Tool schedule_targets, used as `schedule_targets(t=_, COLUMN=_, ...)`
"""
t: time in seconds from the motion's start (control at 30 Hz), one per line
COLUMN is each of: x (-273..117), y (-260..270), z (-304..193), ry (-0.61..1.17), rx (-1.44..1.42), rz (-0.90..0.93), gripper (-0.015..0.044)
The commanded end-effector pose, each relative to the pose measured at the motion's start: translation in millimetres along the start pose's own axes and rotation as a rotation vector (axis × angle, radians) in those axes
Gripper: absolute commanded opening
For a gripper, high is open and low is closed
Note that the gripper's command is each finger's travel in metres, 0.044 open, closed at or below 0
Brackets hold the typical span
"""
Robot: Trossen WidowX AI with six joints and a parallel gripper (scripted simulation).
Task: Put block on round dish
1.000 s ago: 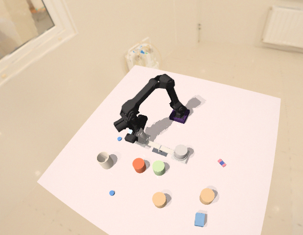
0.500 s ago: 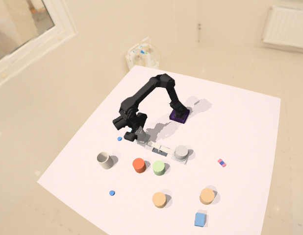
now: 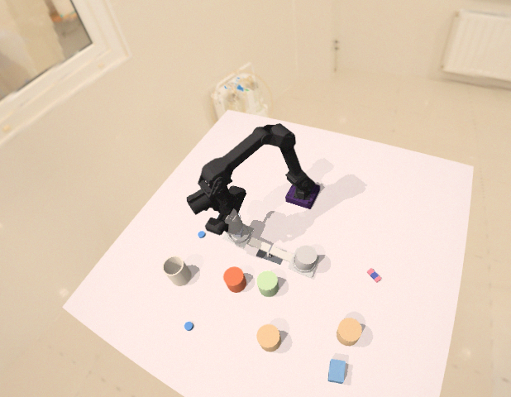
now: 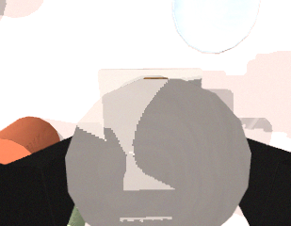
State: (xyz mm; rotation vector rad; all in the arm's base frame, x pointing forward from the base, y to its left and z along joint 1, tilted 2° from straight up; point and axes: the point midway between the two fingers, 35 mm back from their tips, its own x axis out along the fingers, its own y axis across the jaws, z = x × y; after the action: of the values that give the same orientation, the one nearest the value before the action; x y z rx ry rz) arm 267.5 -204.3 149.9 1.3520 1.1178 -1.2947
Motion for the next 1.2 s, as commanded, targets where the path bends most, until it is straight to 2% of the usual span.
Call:
schedule_targets(t=0.0, x=-7.7, y=0.5, z=0.9, ry=-0.008, rx=-0.003, rz=0.006, gripper=0.0)
schedule_targets(t=0.77, x=-36.9, y=-4.6, z=-2.0, ry=-0.007, rx=-0.003, rz=0.005, gripper=0.0)
schedule_targets(t=1.17, x=-31.1, y=-4.6, z=-2.7, ry=0.0, rx=0.0, rz=0.0, gripper=0.0)
